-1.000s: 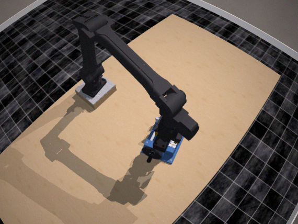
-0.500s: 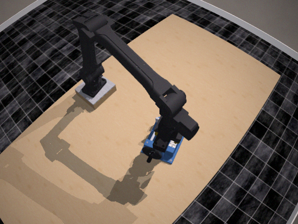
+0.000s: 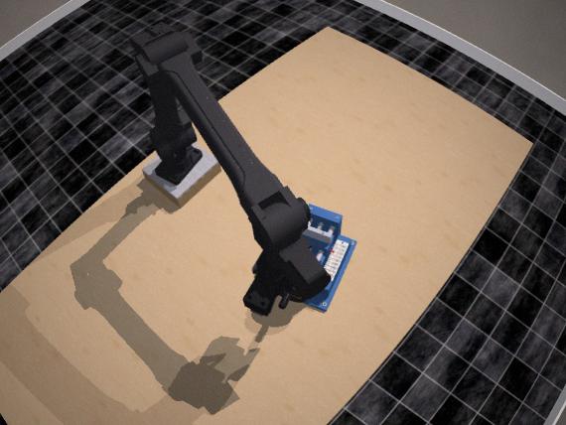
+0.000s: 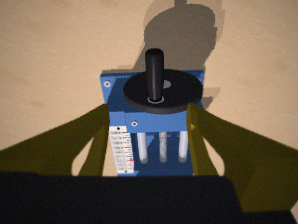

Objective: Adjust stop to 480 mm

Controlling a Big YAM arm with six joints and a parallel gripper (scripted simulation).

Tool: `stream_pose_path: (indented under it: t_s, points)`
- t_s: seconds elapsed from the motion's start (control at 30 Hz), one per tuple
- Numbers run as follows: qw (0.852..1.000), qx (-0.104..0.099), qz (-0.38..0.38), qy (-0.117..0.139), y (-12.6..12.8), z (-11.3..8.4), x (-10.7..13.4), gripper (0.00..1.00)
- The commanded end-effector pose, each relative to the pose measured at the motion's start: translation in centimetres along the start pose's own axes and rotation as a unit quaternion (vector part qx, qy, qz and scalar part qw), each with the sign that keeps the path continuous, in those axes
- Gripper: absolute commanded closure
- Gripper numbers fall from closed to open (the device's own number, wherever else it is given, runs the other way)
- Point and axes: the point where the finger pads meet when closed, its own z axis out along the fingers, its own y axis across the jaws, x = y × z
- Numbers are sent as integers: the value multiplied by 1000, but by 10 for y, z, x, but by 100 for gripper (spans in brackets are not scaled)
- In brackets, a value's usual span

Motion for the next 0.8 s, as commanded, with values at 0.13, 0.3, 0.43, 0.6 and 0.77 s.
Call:
stream_pose_path:
  t_s: [0.13, 0.3, 0.43, 0.6, 0.77]
  points:
    - [999, -25, -32, -15, 8, -27, -10, 47]
    - [999, -25, -32, -15, 8, -26, -10, 47]
    - [999, -24, -21, -15, 2, -26, -20, 47]
    - [999, -24, -30, -15, 8, -26, -11, 47]
    - [999, -24, -25, -15, 5, -26, -16, 47]
